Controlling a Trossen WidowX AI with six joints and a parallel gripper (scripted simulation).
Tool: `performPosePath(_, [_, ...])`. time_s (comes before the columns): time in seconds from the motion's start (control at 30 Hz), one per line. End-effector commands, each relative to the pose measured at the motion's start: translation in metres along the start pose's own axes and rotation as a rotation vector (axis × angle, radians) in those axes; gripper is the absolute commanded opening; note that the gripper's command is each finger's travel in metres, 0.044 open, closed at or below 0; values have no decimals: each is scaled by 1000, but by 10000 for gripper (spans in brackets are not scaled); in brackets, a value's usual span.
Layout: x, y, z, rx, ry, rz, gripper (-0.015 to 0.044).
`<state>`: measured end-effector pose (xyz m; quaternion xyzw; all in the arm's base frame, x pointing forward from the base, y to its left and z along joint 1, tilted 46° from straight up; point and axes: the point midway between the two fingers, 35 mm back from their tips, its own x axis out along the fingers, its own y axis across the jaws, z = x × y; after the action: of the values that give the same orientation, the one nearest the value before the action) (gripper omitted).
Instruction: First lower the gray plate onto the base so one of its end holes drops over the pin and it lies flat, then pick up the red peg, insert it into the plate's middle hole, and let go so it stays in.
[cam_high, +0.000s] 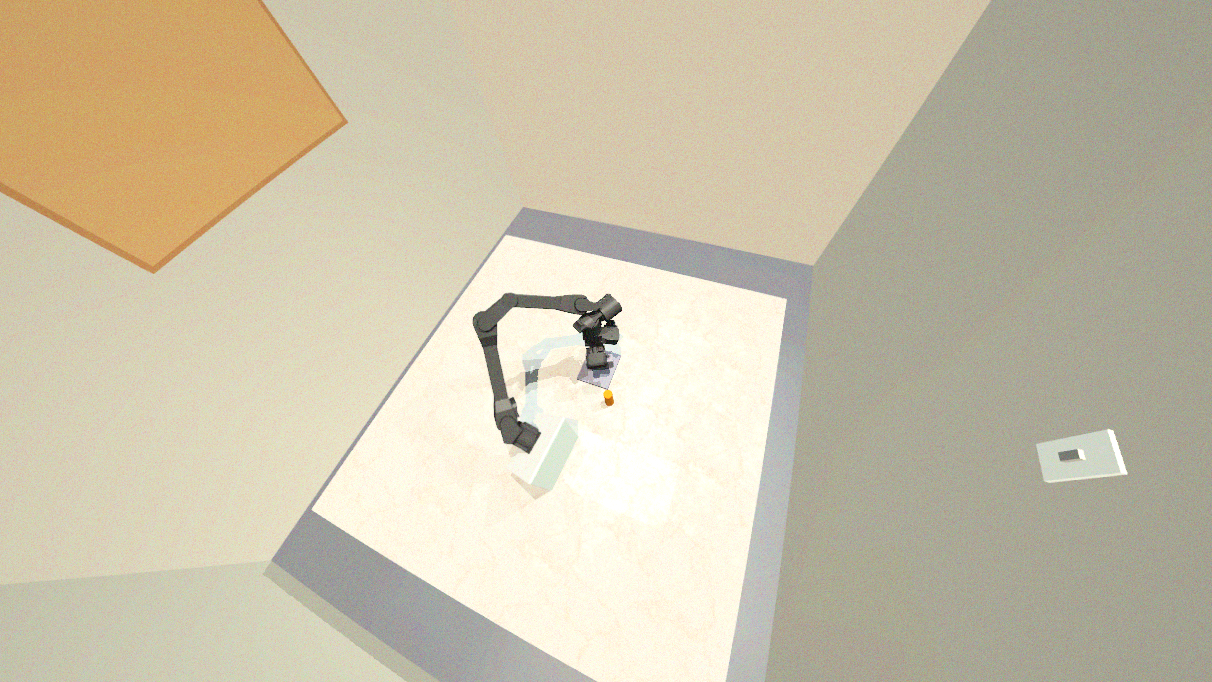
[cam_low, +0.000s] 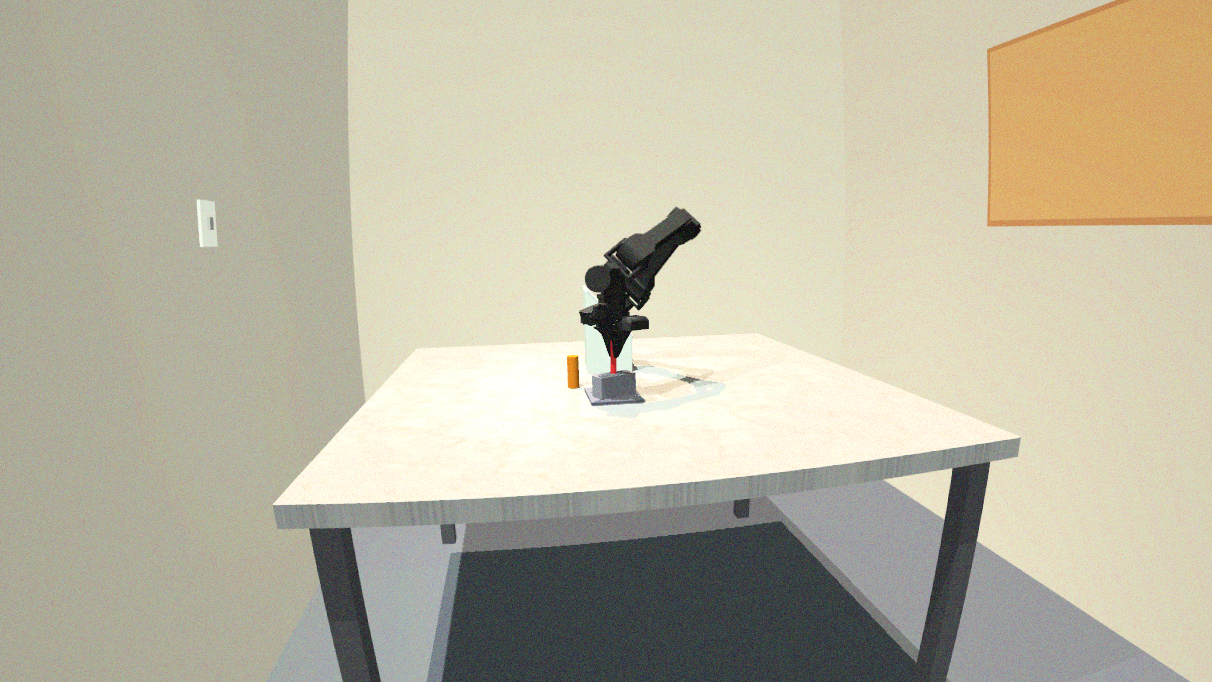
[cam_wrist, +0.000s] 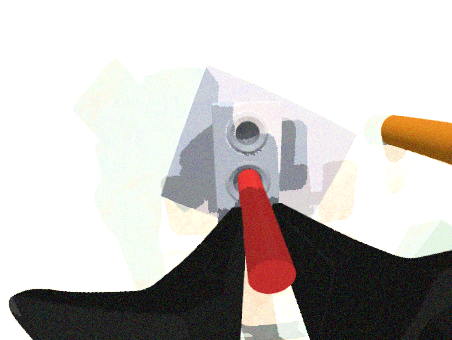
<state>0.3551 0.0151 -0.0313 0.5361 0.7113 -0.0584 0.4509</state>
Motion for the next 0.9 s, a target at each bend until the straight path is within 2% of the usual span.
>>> performPosePath(0.0, [0, 0, 0, 0, 0, 0, 0])
performPosePath(0.13, [0, 0, 0, 0, 0, 0, 0])
performPosePath(0.33, [0, 0, 0, 0, 0, 0, 150])
performPosePath(0.87, [-3, 0, 0, 8, 9, -2, 150])
